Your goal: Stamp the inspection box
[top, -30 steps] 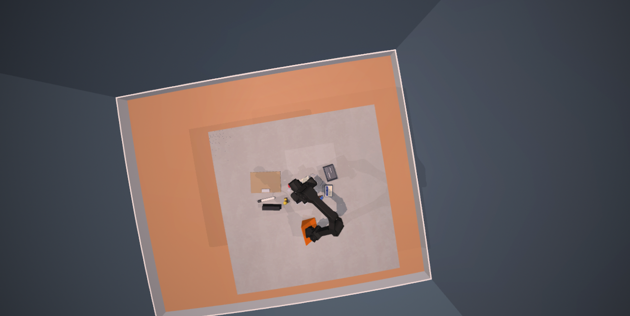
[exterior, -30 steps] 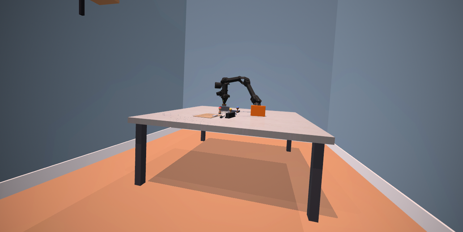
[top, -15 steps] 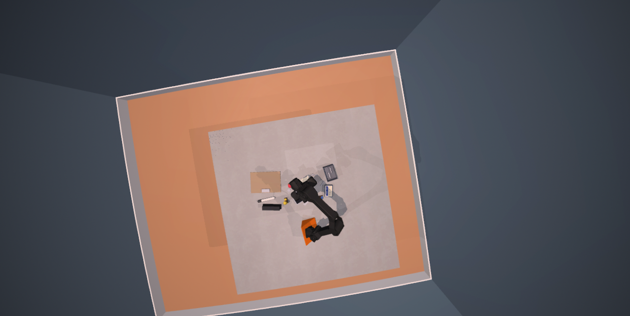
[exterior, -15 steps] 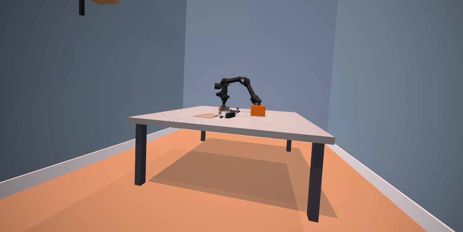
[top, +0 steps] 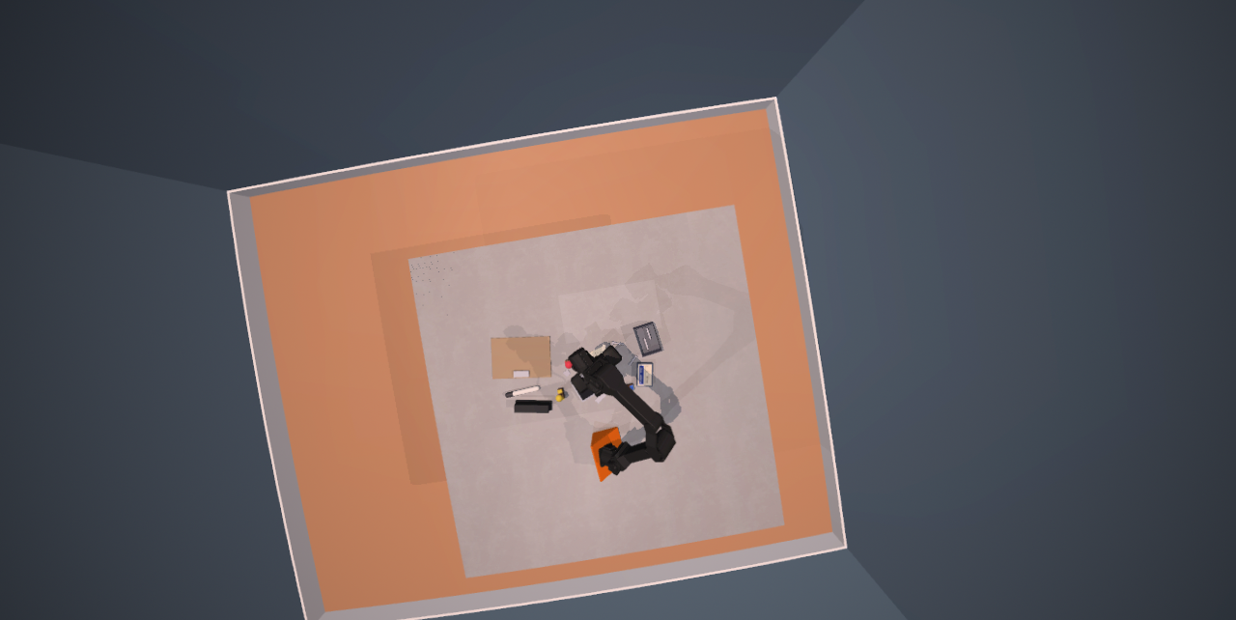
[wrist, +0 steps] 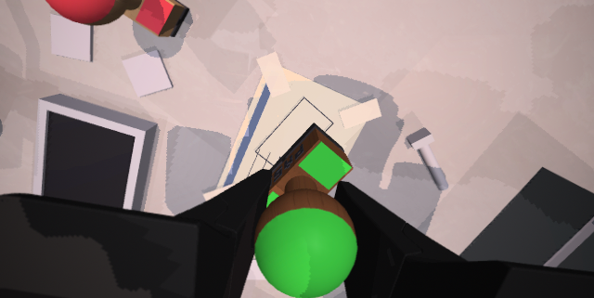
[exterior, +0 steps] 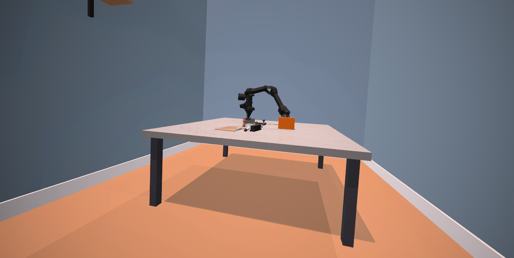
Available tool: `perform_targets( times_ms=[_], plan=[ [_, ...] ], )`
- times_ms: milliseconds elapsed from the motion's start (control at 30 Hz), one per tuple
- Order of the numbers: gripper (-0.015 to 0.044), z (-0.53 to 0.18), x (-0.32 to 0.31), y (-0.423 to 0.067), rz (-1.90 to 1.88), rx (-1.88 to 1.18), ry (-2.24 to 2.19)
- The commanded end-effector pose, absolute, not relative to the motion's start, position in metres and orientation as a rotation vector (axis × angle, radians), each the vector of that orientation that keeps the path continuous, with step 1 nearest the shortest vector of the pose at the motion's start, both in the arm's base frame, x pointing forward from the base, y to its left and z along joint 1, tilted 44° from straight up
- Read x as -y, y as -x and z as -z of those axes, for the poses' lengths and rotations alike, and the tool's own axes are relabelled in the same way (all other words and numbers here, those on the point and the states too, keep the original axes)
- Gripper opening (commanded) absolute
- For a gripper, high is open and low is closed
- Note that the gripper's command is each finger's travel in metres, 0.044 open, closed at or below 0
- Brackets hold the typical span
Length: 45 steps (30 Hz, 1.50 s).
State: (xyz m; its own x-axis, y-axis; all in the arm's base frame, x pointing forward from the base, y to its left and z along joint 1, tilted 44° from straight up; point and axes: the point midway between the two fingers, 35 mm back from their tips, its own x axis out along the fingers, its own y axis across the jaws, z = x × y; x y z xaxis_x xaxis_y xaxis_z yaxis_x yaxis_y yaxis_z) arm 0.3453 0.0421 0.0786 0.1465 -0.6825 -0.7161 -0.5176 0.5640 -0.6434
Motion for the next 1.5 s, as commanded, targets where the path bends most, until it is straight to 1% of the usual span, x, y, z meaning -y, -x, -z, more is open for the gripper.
perform_targets(
  times_ms=[0,1467],
  plan=[
    [0.0000,-0.075,-0.039,-0.344,0.159,-1.512,1.078],
    [0.0000,-0.054,-0.019,-0.348,0.162,-1.510,1.078]
  ],
)
